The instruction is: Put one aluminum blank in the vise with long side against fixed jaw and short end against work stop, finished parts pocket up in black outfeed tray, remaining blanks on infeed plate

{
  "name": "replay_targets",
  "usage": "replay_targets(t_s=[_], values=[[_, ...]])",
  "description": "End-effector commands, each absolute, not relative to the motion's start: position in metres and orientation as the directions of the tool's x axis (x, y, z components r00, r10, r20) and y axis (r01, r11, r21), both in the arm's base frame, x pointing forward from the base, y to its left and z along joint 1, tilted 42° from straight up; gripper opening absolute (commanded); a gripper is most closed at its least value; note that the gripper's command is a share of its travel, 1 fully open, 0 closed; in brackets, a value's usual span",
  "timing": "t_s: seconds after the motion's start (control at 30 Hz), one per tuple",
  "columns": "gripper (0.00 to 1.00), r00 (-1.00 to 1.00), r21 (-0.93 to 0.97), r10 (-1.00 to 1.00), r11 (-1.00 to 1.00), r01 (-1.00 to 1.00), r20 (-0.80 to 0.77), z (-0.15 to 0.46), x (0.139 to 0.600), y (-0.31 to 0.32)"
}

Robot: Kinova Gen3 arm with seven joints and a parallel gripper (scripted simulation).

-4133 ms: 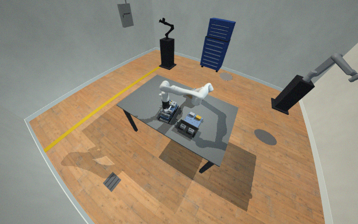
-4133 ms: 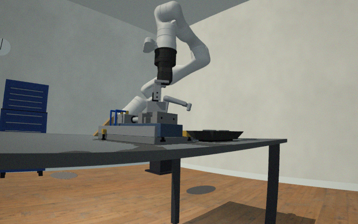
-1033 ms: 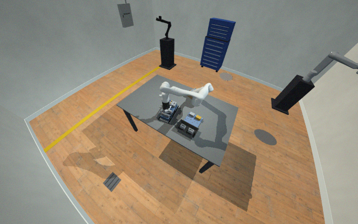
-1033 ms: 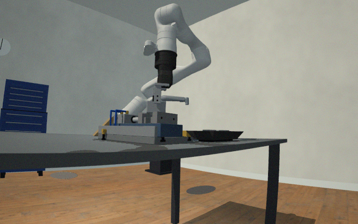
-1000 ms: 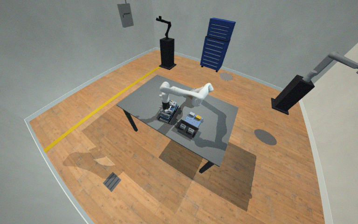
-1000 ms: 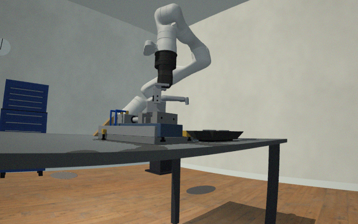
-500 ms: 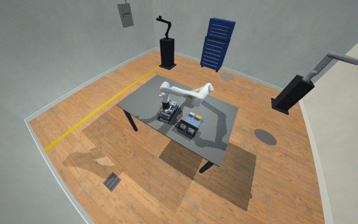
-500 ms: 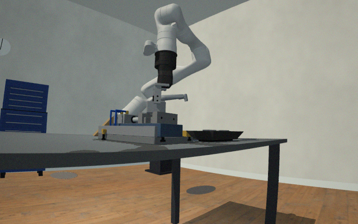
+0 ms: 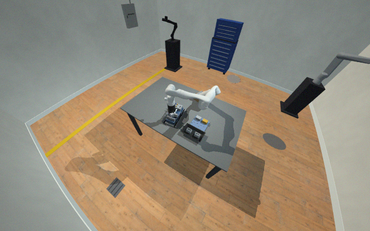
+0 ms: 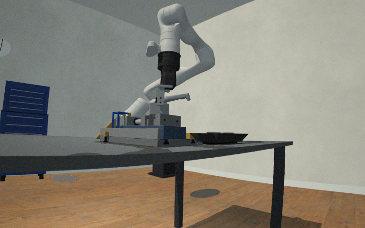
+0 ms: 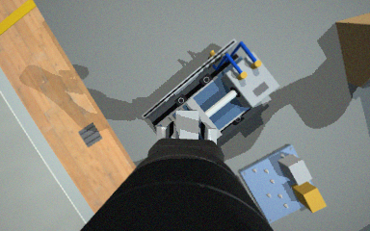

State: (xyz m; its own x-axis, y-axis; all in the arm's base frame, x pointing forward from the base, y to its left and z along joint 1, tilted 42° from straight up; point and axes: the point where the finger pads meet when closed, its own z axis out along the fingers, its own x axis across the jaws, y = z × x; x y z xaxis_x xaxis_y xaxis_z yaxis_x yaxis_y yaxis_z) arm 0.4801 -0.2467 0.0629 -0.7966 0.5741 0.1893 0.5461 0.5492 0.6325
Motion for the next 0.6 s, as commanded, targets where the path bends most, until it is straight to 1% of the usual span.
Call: replay_targets(t_s=[0.0,0.3,0.33,0.57], values=[[1.0,-0.799,0.634,0.574,0.553,0.541,0.181,0.0608,0.4815,-0.2471],[1.0,-0.799,0.634,0.574,0.553,0.541,0.181,0.0608,0.4815,-0.2471],[0.0,-0.799,0.634,0.574,0.553,0.541,0.181,0.0608,0.4815,-0.2471],[0.0,-0.799,0.634,0.574,0.553,0.541,0.181,0.0608,0.4815,-0.2471]])
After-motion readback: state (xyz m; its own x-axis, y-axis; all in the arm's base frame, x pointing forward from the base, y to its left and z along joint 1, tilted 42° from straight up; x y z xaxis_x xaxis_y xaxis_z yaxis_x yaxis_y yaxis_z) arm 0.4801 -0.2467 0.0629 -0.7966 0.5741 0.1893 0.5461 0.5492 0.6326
